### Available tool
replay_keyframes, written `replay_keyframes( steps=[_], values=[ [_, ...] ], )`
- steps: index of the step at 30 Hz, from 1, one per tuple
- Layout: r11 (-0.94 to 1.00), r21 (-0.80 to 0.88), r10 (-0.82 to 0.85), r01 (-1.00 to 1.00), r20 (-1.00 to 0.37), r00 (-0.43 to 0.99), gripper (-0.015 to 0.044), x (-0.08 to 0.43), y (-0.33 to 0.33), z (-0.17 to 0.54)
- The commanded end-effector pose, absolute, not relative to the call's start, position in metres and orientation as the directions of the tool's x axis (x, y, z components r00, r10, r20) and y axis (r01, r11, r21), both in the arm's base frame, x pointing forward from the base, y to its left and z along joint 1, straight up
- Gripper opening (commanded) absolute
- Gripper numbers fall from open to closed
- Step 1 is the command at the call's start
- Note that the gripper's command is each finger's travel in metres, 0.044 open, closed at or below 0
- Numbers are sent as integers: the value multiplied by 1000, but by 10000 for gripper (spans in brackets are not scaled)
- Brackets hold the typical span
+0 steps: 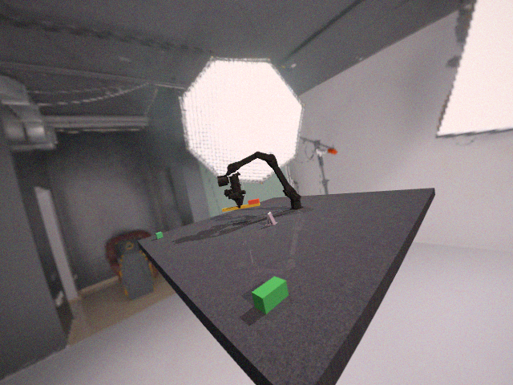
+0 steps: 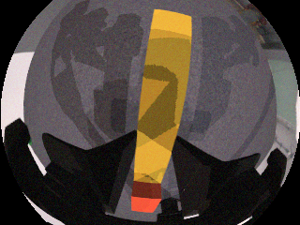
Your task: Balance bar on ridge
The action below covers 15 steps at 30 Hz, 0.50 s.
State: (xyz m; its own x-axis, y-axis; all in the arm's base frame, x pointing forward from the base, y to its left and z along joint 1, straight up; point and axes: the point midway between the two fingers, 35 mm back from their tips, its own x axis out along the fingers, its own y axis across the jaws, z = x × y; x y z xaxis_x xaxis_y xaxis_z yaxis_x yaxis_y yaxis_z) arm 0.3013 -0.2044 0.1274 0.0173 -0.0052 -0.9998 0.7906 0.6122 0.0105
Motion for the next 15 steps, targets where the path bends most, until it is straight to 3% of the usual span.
replay_keyframes(
  steps=[1, 15],
  values=[
    [610, 10, -15, 793, -1000, 24, 0, 300, -205, 142],
    [596, 10, -15, 803, -1000, 24, 0, 305, -191, 161]
  ],
)
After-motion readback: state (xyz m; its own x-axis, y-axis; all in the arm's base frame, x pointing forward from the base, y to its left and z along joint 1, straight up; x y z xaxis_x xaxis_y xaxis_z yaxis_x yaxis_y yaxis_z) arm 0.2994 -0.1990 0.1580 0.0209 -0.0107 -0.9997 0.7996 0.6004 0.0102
